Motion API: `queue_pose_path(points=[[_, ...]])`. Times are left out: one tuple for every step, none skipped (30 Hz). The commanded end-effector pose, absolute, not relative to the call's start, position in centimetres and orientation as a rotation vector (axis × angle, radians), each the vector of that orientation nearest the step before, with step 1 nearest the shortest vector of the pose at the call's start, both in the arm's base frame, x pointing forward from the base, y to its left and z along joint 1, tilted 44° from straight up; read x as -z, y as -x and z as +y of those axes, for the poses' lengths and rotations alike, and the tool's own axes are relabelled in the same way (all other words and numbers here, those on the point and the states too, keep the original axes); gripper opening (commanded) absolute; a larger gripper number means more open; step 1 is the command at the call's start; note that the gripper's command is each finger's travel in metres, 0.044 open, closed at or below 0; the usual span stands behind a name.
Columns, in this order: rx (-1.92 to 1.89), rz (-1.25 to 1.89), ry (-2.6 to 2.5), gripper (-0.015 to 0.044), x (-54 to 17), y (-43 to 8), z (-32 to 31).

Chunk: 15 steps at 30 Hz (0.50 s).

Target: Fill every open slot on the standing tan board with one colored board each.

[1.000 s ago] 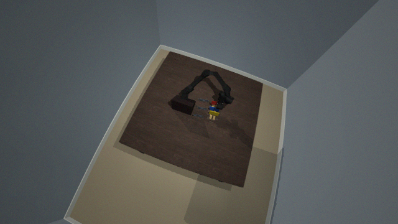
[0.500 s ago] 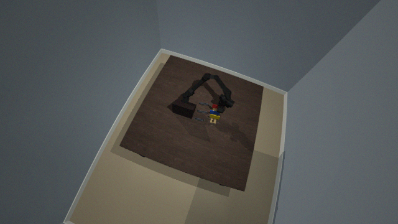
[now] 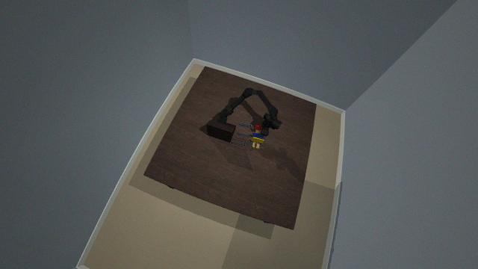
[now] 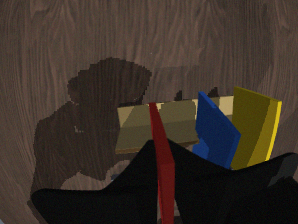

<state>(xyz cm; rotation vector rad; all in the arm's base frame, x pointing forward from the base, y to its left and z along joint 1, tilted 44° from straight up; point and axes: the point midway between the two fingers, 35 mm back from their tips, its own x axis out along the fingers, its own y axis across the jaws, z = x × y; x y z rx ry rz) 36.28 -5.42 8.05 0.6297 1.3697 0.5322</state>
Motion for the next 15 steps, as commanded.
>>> queue_pose_path(points=[[-0.532, 1.373, -0.637, 0.0, -8.01, -36.17, -5.35], [-0.532, 1.373, -0.637, 0.0, -8.01, -36.17, -5.35], [-0.532, 1.373, -0.637, 0.0, -8.01, -36.17, -5.35], [-0.532, 1.373, -0.637, 0.0, -8.01, -36.17, -5.35], [-0.532, 1.373, -0.637, 0.0, -8.01, -36.17, -5.35], [-0.532, 1.373, -0.637, 0.0, -8.01, -36.17, -5.35], [-0.532, 1.37, -0.63, 0.0, -8.04, -36.27, -5.41], [-0.532, 1.37, -0.631, 0.0, -8.01, -36.26, -5.37], [-0.532, 1.371, -0.632, 0.0, -7.97, -36.25, -5.33], [-0.532, 1.371, -0.634, 0.0, -7.91, -36.24, -5.27], [-0.532, 1.372, -0.635, 0.0, -7.86, -36.23, -5.21], [-0.532, 1.372, -0.636, 0.0, -7.8, -36.22, -5.15], [-0.532, 1.372, -0.636, 0.0, -7.75, -36.21, -5.1], [-0.532, 1.372, -0.637, 0.0, -7.72, -36.21, -5.07], [-0.532, 1.373, -0.637, 0.0, -7.69, -36.21, -5.04]])
